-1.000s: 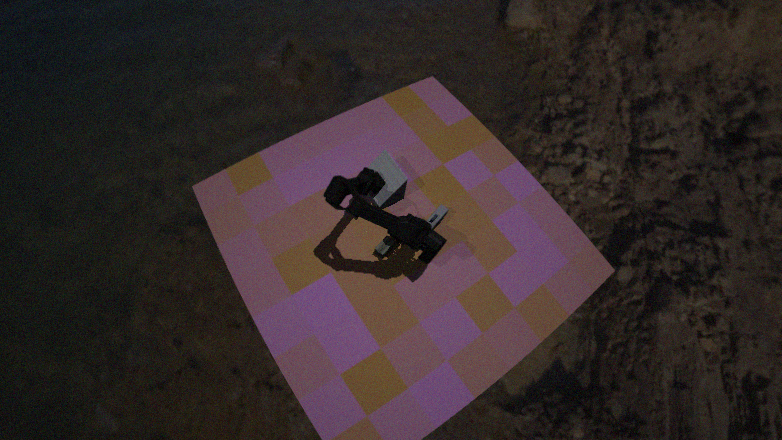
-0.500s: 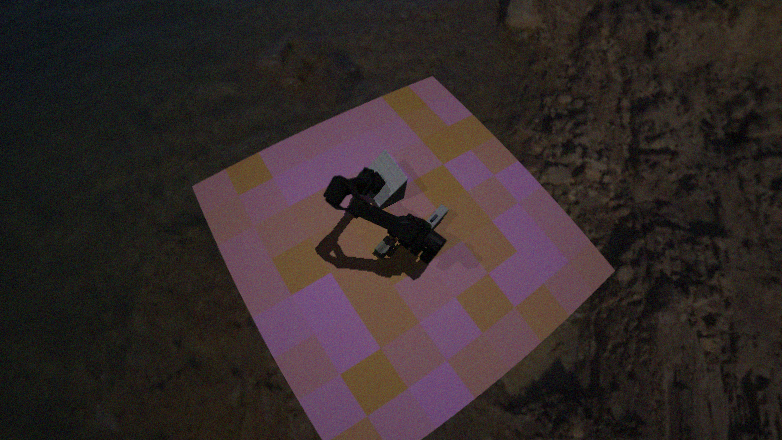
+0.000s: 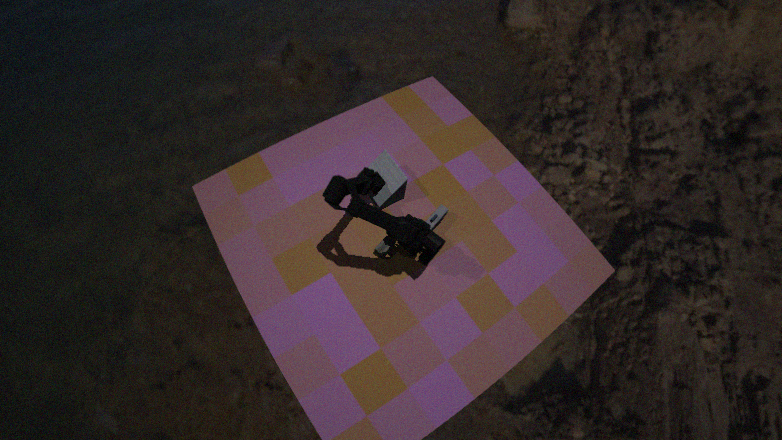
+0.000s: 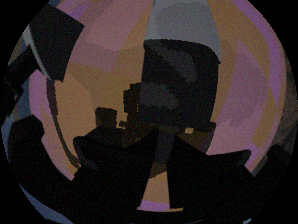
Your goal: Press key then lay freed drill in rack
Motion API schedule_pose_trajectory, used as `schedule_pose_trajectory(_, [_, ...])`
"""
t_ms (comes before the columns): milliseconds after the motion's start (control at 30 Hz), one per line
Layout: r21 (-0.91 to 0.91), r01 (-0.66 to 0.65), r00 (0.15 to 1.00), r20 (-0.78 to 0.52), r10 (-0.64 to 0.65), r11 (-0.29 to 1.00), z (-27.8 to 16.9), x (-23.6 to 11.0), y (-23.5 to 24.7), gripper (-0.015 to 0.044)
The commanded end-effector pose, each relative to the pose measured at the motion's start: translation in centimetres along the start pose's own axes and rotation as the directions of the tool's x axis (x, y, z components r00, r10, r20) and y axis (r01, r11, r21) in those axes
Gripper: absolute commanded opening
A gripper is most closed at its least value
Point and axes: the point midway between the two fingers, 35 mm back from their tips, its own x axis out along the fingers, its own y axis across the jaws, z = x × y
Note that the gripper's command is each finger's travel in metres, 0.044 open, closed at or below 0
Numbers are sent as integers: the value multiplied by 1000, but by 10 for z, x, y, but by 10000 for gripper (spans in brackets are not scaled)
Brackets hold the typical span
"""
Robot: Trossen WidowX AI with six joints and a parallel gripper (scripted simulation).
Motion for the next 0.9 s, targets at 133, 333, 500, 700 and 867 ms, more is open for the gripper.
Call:
schedule_pose_trajectory(133, [1, 2, 1000, -6, -2, 1000, -10, -1, -1, 0])
schedule_pose_trajectory(333, [1, 2, 1000, -7, -2, 1000, -17, -1, -2, 0])
schedule_pose_trajectory(500, [1, 2, 1000, -7, -2, 1000, -25, -2, -2, 0])
schedule_pose_trajectory(700, [1, 2, 1000, -7, -2, 1000, -34, -2, -3, 0])
schedule_pose_trajectory(867, [1, 2, 1000, -8, -2, 1000, -42, -3, -3, 0])
